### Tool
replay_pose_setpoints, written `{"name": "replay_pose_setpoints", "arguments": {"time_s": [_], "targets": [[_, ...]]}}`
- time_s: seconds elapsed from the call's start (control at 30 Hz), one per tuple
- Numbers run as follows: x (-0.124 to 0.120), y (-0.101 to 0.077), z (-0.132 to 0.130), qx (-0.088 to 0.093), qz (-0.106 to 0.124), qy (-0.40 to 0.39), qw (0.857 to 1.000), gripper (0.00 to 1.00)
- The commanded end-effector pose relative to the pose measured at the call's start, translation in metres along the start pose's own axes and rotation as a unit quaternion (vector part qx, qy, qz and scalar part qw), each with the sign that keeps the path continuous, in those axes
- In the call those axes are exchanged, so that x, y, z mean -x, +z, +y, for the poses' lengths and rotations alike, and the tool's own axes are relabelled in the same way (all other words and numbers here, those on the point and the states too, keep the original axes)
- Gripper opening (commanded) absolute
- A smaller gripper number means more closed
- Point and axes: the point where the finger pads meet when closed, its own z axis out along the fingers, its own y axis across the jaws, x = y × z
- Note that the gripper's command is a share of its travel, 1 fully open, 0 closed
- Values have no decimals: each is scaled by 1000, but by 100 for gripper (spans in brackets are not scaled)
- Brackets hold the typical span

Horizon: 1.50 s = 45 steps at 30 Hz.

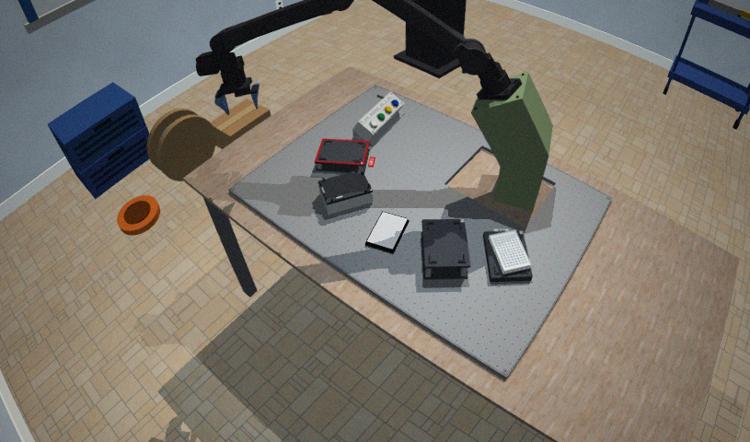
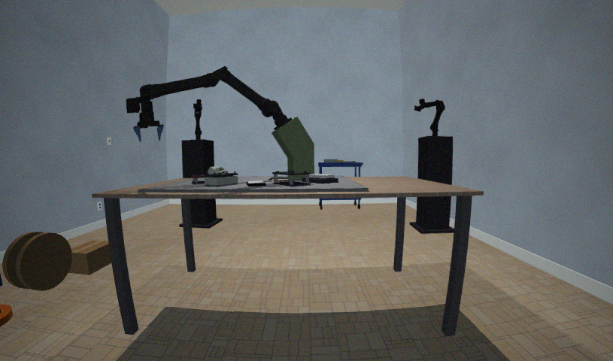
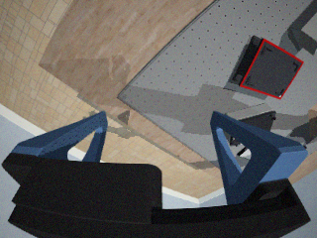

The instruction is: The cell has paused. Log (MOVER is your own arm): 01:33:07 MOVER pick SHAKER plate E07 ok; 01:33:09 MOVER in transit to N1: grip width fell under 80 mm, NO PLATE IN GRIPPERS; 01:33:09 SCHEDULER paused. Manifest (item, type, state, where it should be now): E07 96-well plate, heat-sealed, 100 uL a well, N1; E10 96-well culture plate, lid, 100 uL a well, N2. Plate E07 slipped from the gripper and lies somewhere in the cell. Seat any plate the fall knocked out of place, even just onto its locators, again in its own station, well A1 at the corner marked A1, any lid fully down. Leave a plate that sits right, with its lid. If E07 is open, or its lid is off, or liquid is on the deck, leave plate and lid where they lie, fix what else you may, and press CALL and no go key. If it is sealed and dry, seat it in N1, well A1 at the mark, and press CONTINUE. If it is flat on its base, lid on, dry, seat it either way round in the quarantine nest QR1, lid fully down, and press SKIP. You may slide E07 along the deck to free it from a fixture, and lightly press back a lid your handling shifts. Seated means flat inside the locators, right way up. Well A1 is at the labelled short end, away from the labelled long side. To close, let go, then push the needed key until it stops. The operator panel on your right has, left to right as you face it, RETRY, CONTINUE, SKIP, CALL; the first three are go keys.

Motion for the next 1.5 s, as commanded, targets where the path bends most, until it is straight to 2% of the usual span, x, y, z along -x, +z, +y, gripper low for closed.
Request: {"name": "replay_pose_setpoints", "arguments": {"time_s": [0.0, 0.07, 0.17, 0.23, 0.37, 0.47, 0.57, 0.67, 0.73, 0.8, 0.97, 1.1, 1.2, 1.27, 1.3, 1.37, 1.43, 1.47], "targets": [[-18, -40, 13, 41, -6, -61, 997, 100], [-28, -38, 10, 41, -6, -61, 997, 100], [-41, -34, 5, 39, -7, -111, 993, 100], [-41, -34, 5, 39, -7, -111, 993, 100], [-59, -29, -3, 37, -9, -171, 984, 100], [-73, -26, -10, 37, -8, -171, 985, 100], [-86, -22, -17, 36, -10, -220, 975, 100], [-99, -19, -24, 36, -10, -226, 974, 100], [-107, -17, -30, 35, -11, -258, 965, 100], [-107, -17, -30, 35, -11, -258, 965, 100], [-127, -12, -45, 33, -13, -333, 942, 100], [-143, -8, -57, 33, -12, -333, 942, 100], [-154, -5, -67, 32, -14, -379, 925, 100], [-161, -3, -74, 31, -14, -385, 922, 100], [-165, -2, -78, 31, -15, -400, 916, 100], [-165, -2, -78, 31, -15, -400, 916, 100], [-172, 0, -85, 31, -16, -430, 902, 100], [-175, 1, -88, 30, -16, -436, 899, 100]]}}
